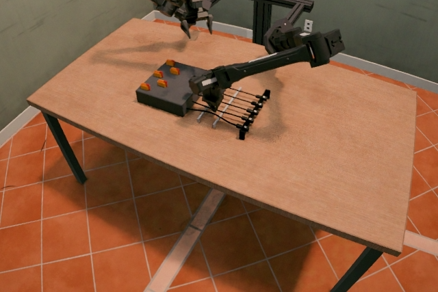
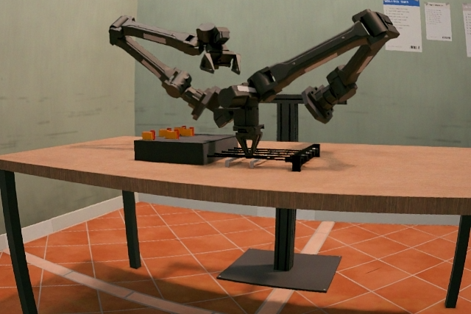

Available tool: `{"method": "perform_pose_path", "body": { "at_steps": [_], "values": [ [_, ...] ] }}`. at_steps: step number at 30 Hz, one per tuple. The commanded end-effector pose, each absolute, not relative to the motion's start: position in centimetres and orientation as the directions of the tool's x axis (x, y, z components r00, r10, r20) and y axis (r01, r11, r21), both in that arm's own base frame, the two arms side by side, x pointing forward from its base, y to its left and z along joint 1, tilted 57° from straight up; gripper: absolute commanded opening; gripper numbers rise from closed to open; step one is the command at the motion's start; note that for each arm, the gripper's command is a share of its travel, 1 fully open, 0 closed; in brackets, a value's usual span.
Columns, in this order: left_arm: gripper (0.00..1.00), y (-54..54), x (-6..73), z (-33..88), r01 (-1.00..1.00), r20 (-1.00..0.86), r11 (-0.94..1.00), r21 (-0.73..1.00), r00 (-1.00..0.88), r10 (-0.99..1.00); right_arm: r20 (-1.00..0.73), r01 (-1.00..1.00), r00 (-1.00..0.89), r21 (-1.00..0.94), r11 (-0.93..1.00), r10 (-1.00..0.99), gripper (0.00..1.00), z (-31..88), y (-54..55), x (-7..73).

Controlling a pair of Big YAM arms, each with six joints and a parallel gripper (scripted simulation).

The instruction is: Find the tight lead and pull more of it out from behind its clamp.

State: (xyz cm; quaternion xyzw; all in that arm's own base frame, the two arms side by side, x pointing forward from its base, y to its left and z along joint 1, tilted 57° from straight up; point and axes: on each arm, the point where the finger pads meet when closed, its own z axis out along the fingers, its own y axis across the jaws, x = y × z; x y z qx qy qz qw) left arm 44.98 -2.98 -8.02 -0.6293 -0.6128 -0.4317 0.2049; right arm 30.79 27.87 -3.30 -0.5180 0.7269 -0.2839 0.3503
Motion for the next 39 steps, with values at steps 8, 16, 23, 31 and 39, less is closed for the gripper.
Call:
{"method": "perform_pose_path", "body": {
  "at_steps": [8,16,23,31,39],
  "values": [
    [0.0,-3.4,45.3,-7.8,0.943,0.791,-0.172,0.284,-0.128,0.598,-0.257,-0.54,-0.213,-0.773,0.333,-0.942,1.0,-2.3,29.8,31.8],
    [0.0,-5.0,46.0,-6.8,0.93,0.78,-0.195,0.311,-0.132,0.611,-0.257,-0.54,-0.213,-0.773,0.333,-0.942,1.0,-2.3,29.8,31.8],
    [0.0,-6.5,46.1,-5.8,0.923,0.773,-0.206,0.326,-0.135,0.62,-0.257,-0.54,-0.213,-0.773,0.333,-0.942,1.0,-2.3,29.8,31.8],
    [0.0,-7.2,45.5,-5.4,0.926,0.774,-0.2,0.319,-0.133,0.618,-0.257,-0.54,-0.213,-0.773,0.333,-0.942,1.0,-2.3,29.8,31.8],
    [0.0,-6.8,44.5,-6.0,0.94,0.79,-0.186,0.286,-0.121,0.601,-0.257,-0.54,-0.213,-0.773,0.333,-0.942,1.0,-2.3,29.8,31.8]
  ]
}}
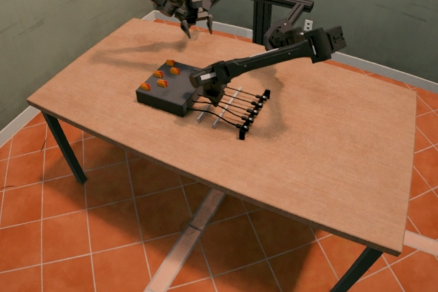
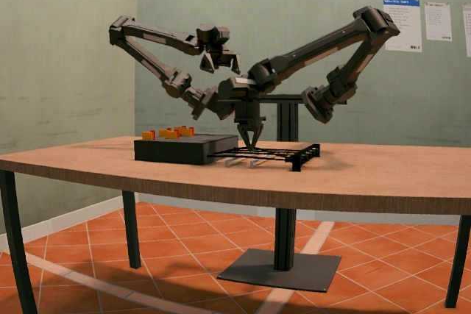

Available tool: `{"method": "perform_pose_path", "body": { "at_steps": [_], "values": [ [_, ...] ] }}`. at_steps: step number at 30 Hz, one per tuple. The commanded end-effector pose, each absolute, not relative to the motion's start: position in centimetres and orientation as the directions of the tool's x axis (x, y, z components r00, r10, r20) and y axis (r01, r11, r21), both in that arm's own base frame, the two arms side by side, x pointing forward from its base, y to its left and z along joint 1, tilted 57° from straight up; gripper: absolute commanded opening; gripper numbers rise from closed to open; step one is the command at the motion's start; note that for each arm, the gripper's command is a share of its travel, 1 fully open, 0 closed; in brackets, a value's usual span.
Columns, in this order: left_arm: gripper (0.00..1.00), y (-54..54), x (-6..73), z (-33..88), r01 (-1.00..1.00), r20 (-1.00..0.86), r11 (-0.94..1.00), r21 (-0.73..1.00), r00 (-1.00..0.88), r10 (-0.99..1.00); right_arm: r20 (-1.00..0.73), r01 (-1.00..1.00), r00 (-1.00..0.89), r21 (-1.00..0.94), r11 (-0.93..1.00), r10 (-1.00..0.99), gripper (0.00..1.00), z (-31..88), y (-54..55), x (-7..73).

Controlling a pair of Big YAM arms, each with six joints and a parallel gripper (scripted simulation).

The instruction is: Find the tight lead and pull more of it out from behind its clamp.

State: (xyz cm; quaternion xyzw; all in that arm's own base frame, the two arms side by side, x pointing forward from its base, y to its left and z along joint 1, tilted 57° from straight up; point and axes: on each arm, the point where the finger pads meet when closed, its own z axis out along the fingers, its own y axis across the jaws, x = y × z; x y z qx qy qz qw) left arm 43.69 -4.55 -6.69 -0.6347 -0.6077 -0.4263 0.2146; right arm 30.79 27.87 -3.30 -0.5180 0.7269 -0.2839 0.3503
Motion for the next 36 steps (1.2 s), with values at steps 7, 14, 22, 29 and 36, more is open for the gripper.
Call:
{"method": "perform_pose_path", "body": {
  "at_steps": [7,14,22,29,36],
  "values": [
    [0.0,-6.8,44.5,-6.0,0.94,0.79,-0.186,0.286,-0.121,0.601,-0.257,-0.54,-0.213,-0.773,0.333,-0.942,1.0,-2.3,29.8,31.8],
    [0.23,-6.8,44.5,-6.0,0.94,0.79,-0.186,0.286,-0.121,0.601,-0.257,-0.54,-0.213,-0.773,0.333,-0.942,1.0,-2.3,29.8,31.8],
    [1.0,-8.4,43.4,-4.5,0.841,0.608,-0.045,0.539,-0.351,0.712,-0.257,-0.54,-0.213,-0.773,0.333,-0.942,1.0,-2.3,29.8,31.8],
    [1.0,-10.5,42.3,-3.1,0.693,0.367,0.11,0.712,-0.502,0.784,-0.257,-0.54,-0.213,-0.773,0.333,-0.942,1.0,-2.3,29.8,31.8],
    [1.0,-13.2,40.9,-1.2,0.469,0.031,0.315,0.825,-0.595,0.803,-0.257,-0.54,-0.213,-0.773,0.333,-0.942,1.0,-2.3,29.8,31.8]
  ]
}}
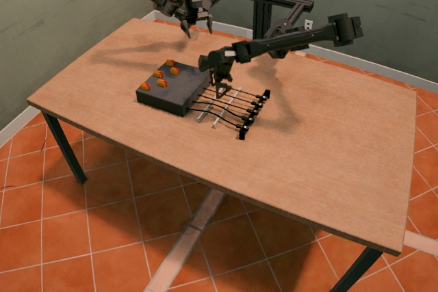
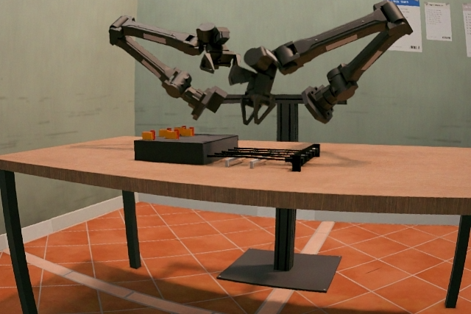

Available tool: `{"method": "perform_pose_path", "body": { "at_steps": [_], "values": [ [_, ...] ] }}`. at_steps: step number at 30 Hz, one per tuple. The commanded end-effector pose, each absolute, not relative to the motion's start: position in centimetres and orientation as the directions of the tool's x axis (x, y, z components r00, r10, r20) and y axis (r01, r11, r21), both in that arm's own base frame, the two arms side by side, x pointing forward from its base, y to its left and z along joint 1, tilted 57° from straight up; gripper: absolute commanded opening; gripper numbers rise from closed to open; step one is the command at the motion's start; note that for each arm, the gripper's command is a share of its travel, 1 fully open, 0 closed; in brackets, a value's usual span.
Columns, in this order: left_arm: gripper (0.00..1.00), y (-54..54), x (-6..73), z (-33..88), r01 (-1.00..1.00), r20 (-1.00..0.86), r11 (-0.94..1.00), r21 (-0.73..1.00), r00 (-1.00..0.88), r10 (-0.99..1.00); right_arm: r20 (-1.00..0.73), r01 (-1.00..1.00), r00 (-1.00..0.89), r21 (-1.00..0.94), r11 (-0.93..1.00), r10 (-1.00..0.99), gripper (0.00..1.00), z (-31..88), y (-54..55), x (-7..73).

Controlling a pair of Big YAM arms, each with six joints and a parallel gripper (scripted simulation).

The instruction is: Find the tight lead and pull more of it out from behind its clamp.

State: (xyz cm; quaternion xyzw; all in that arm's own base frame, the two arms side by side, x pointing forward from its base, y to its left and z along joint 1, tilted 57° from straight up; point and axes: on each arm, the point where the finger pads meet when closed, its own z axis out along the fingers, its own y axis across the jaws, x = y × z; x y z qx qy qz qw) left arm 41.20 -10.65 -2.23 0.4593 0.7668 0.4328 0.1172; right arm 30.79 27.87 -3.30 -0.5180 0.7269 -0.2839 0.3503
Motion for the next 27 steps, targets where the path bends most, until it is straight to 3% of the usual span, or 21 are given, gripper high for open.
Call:
{"method": "perform_pose_path", "body": {
  "at_steps": [1,5,12,27],
  "values": [
    [1.0,-13.6,40.7,-1.0,0.436,-0.016,0.343,0.832,-0.6,0.8,-0.257,-0.54,-0.213,-0.773,0.333,-0.942,1.0,-2.3,29.8,31.8],
    [1.0,-14.9,39.7,-0.6,0.312,-0.187,0.447,0.839,-0.605,0.774,-0.257,-0.54,-0.213,-0.773,0.333,-0.942,1.0,-2.3,29.8,31.8],
    [1.0,-16.2,38.9,0.4,0.198,-0.331,0.522,0.83,-0.579,0.745,-0.257,-0.54,-0.213,-0.773,0.333,-0.942,1.0,-2.3,29.8,31.8],
    [1.0,-16.8,39.1,0.8,0.191,-0.332,0.512,0.838,-0.565,0.755,-0.257,-0.54,-0.213,-0.773,0.333,-0.942,1.0,-2.3,29.8,31.8]
  ]
}}
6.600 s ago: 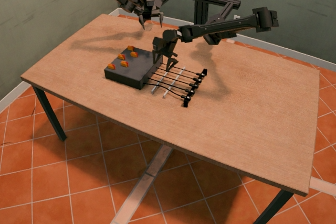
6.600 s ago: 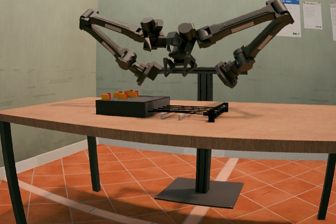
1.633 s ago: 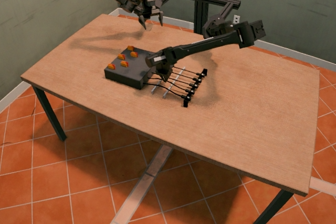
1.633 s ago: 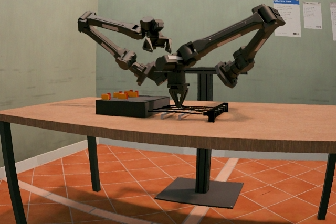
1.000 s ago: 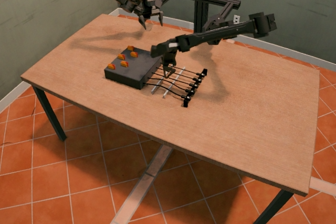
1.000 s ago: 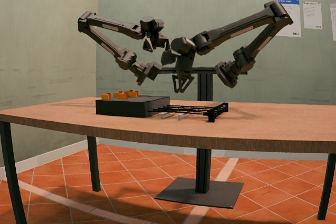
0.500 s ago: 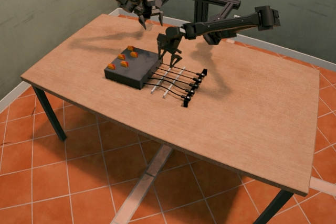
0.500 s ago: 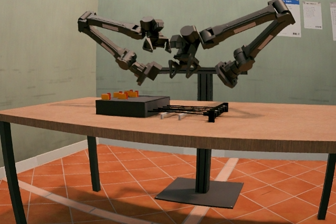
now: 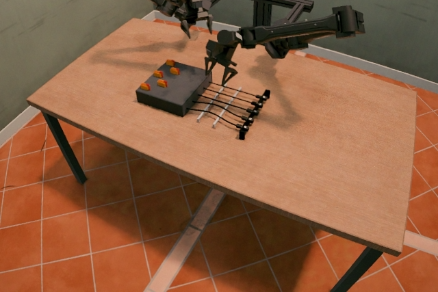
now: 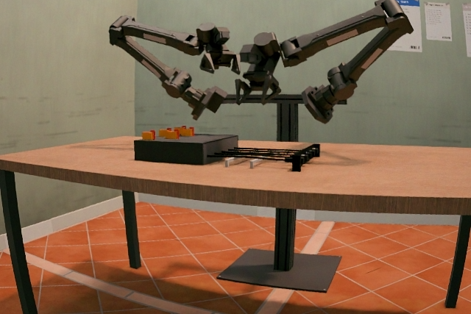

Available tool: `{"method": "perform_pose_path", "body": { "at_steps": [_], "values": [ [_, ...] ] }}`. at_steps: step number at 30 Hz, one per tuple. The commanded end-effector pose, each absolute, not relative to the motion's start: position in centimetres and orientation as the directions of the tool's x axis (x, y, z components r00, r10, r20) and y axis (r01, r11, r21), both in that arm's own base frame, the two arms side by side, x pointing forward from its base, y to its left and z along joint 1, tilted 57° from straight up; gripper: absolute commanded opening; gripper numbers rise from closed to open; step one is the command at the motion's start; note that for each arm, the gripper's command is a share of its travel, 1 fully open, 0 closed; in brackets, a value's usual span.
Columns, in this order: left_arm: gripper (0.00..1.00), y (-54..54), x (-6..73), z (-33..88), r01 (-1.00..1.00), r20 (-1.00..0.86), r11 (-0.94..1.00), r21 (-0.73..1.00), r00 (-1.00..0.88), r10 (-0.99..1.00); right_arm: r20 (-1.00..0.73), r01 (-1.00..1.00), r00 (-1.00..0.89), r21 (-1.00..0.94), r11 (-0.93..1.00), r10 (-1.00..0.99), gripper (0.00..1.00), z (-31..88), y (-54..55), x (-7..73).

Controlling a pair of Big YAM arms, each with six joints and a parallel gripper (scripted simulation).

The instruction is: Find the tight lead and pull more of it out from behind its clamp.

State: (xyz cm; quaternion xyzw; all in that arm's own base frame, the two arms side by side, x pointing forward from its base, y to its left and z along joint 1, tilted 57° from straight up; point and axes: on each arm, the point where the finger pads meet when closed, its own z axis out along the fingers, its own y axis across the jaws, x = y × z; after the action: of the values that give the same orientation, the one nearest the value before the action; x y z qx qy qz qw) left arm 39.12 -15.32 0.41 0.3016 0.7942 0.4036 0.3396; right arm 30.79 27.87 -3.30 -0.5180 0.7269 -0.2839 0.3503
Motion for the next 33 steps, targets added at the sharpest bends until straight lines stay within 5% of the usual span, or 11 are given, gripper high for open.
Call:
{"method": "perform_pose_path", "body": {
  "at_steps": [1,6,15,23,33],
  "values": [
    [0.89,-16.3,39.1,0.7,0.2,-0.313,0.499,0.843,-0.573,0.758,-0.262,-0.534,-0.222,-0.773,0.342,-0.939,1.0,-1.9,30.2,32.5],
    [0.32,-13.7,39.8,-0.7,0.383,-0.048,0.328,0.864,-0.584,0.81,-0.201,-0.587,-0.211,-0.756,0.289,-0.957,1.0,-1.6,29.9,32.5],
    [0.32,-10.3,39.5,-3.3,0.669,0.331,0.096,0.737,-0.481,0.811,-0.141,-0.658,-0.185,-0.717,0.229,-0.973,1.0,-2.1,30.1,31.5],
    [0.32,-6.1,39.1,-6.6,0.894,0.677,-0.109,0.436,-0.245,0.694,-0.125,-0.684,-0.192,-0.694,0.224,-0.973,1.0,-2.1,29.8,31.6],
    [0.32,-4.2,39.3,-7.9,0.948,0.796,-0.167,0.27,-0.122,0.593,-0.141,-0.68,-0.196,-0.694,0.238,-0.97,1.0,-2.0,30.0,31.7]
  ]
}}
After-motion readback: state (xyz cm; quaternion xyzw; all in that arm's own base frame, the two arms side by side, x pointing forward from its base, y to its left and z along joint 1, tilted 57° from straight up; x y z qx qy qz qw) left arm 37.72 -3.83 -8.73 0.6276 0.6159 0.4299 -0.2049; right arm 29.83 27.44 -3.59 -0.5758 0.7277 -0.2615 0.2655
